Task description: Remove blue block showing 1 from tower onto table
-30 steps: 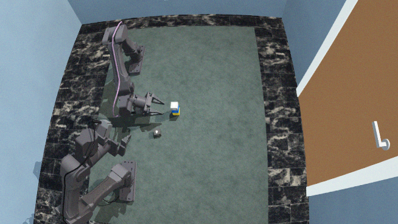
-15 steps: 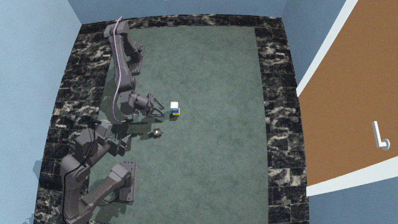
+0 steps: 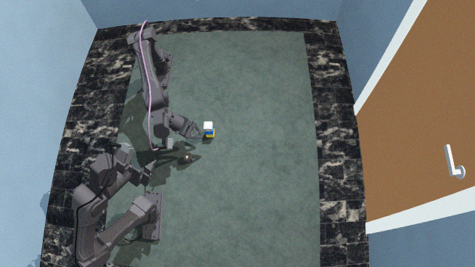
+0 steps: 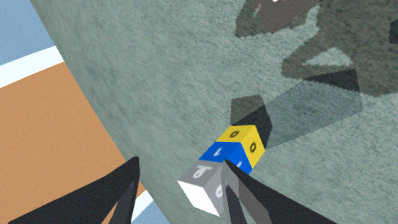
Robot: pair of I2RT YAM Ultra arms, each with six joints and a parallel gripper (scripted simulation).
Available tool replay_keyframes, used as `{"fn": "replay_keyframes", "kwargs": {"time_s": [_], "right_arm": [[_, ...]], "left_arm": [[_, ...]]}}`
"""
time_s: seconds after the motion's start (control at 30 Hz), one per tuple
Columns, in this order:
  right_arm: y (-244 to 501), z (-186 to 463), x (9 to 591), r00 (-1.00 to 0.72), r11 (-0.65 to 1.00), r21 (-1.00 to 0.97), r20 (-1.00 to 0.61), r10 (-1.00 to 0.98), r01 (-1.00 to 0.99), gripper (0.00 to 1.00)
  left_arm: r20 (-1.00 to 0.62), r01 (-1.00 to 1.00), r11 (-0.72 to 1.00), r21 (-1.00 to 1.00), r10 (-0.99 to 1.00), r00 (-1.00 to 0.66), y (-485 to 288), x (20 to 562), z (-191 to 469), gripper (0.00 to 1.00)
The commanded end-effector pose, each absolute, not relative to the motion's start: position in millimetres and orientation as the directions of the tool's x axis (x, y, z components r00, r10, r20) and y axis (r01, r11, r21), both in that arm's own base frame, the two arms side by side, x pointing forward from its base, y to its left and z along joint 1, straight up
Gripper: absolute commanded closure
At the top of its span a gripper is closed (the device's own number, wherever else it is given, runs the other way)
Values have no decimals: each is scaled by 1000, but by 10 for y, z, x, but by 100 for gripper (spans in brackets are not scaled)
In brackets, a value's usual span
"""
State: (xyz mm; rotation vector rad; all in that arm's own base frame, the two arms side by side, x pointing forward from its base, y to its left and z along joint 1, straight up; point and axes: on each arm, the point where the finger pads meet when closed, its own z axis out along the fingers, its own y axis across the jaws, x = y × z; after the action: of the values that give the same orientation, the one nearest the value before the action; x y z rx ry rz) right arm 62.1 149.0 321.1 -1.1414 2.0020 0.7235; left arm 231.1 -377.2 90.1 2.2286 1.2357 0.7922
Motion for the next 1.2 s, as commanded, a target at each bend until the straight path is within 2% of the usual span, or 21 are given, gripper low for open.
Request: {"fn": "replay_keyframes", "kwargs": {"time_s": [0.0,0.07,0.27,0.53,0.6,0.73,1.0,1.1,1.17], "right_arm": [[1475,3170,592,-349,440,117,-796,-495,-890,0],[1475,3170,592,-349,440,117,-796,-495,-890,0],[1475,3170,592,-349,440,117,-796,-495,-890,0],[1475,3170,592,-349,440,117,-796,-495,-890,0],[1475,3170,592,-349,440,117,-796,-495,-890,0],[1475,3170,592,-349,440,117,-796,-495,-890,0],[1475,3170,592,-349,440,117,-796,-495,-890,0],[1475,3170,592,-349,440,117,-796,-495,-890,0],[1475,3170,592,-349,440,117,-796,-495,-890,0]], "left_arm": [[128,716,-316,622,944,305,-3806,2338,965,45],[103,737,-280,615,955,277,-3798,2335,957,45],[-49,833,-31,553,996,69,-3775,2400,969,45],[-178,861,270,431,961,-212,-3730,2452,990,45],[-178,861,270,431,961,-212,-3730,2452,990,45],[-226,827,449,339,892,-391,-3692,2469,1006,45],[-249,689,699,191,714,-655,-3630,2502,1054,45],[-241,613,778,138,627,-741,-3605,2510,1076,45],[-241,613,778,138,627,-741,-3605,2510,1076,45]]}}
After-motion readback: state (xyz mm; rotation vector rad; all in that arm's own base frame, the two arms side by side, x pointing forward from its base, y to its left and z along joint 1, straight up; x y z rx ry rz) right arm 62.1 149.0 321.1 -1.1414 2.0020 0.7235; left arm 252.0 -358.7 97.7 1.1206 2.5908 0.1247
